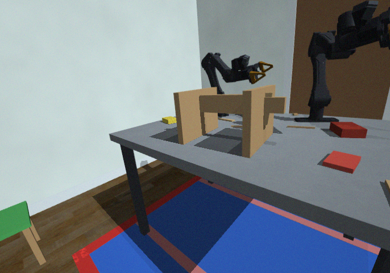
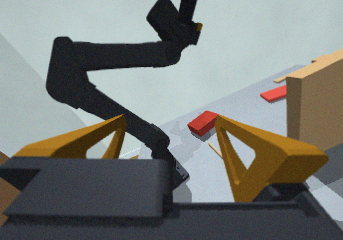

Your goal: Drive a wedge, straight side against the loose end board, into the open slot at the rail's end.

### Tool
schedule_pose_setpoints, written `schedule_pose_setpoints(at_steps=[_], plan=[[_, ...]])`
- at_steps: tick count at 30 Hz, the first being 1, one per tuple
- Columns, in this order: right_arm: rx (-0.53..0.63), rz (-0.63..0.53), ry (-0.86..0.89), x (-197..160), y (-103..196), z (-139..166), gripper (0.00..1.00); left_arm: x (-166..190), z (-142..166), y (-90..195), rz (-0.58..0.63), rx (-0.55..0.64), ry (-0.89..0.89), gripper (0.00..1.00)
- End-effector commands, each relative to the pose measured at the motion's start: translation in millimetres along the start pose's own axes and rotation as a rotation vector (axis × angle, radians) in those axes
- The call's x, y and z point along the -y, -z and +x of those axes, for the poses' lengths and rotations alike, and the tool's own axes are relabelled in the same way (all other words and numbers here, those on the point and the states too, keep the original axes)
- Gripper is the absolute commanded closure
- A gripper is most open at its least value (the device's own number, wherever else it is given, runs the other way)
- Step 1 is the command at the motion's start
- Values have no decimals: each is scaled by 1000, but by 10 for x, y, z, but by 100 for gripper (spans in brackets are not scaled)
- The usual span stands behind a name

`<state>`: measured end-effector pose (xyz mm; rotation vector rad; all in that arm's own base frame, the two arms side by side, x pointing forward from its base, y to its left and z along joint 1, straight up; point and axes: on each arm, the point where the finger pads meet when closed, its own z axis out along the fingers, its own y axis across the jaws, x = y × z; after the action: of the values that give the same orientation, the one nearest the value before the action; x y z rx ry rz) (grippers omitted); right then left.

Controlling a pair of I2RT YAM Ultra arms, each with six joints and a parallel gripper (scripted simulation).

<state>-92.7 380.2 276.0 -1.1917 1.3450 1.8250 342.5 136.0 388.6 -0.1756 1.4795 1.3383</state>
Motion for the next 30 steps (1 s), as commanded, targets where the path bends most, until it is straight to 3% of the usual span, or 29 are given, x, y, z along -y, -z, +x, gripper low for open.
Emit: schedule_pose_setpoints(at_steps=[1,12,15,30], plan=[[82,44,47,97,5,-406,0,-172,-192,-26,2,48,82,0],[148,245,119,736,149,-870,0,-83,-349,-17,90,110,159,0],[143,240,121,760,139,-865,0,-57,-375,2,100,117,163,0],[231,520,210,1489,619,-1508,0,38,-557,45,222,178,266,0]])
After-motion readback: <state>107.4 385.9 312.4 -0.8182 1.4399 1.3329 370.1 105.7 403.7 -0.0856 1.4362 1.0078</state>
